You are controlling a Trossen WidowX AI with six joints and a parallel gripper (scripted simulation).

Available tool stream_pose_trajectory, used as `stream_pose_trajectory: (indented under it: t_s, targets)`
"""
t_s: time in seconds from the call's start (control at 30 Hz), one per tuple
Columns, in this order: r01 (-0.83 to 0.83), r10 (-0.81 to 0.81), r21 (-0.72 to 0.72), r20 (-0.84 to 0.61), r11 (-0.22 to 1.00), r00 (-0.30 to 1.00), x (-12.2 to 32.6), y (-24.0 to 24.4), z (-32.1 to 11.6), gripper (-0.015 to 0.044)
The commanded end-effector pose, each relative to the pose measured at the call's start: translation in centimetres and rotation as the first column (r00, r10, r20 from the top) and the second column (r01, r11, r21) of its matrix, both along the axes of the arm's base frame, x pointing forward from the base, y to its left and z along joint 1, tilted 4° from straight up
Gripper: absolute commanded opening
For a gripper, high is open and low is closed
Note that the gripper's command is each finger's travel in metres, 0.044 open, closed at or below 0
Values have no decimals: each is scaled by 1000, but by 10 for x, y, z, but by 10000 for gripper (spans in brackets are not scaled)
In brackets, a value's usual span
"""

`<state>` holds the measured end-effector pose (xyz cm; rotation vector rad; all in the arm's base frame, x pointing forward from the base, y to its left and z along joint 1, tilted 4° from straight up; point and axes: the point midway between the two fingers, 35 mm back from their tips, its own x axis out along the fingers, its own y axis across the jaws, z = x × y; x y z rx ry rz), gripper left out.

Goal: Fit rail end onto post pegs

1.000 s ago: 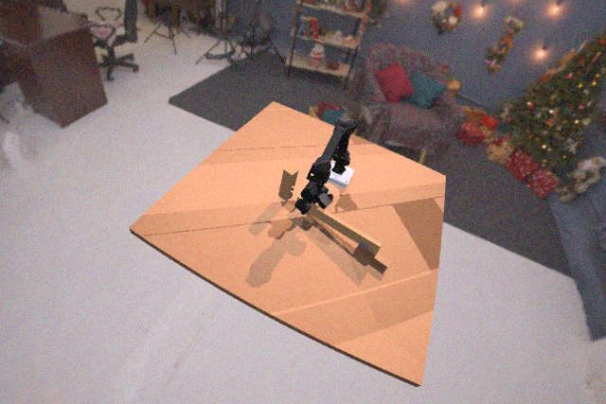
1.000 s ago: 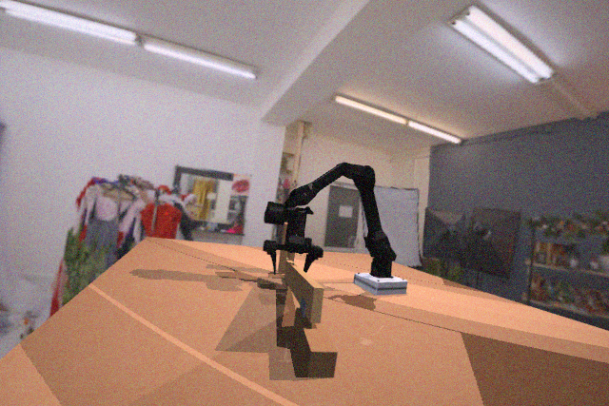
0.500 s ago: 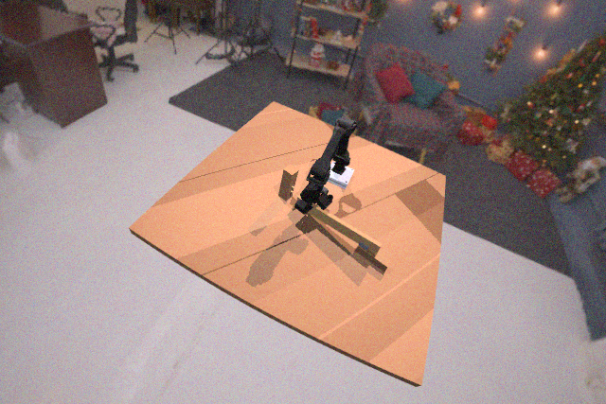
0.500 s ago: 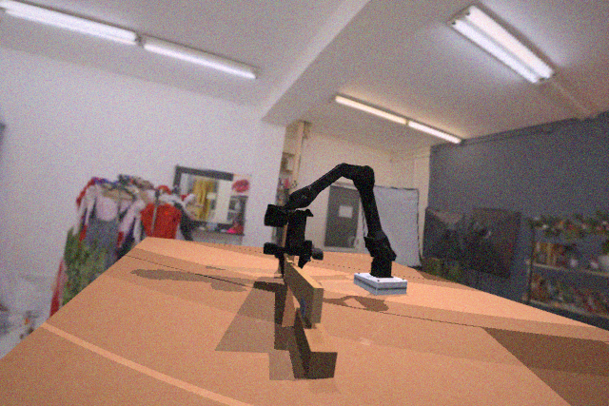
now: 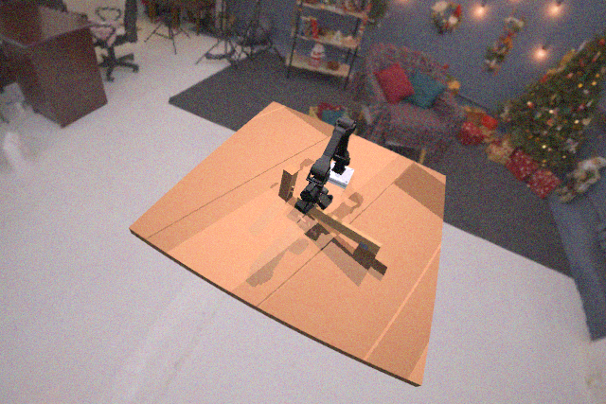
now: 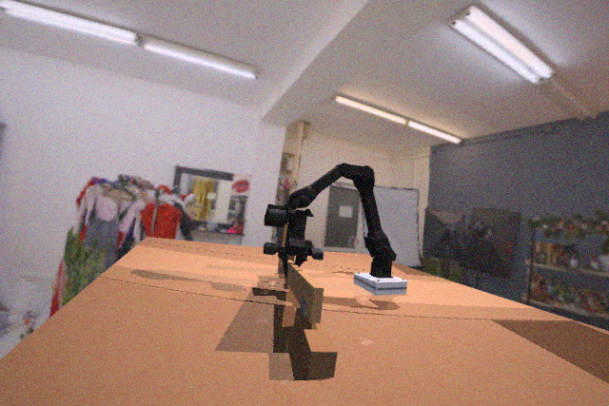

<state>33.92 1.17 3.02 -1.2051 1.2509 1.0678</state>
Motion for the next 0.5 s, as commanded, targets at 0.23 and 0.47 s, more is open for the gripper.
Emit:
stream_pose_trajectory:
  t_s: [0.23,0.47]
  targets:
    - [-3,3,5,1,1000,1000,0,0,1,0]
    - [-3,3,5,1,1000,1000,0,0,5,0]
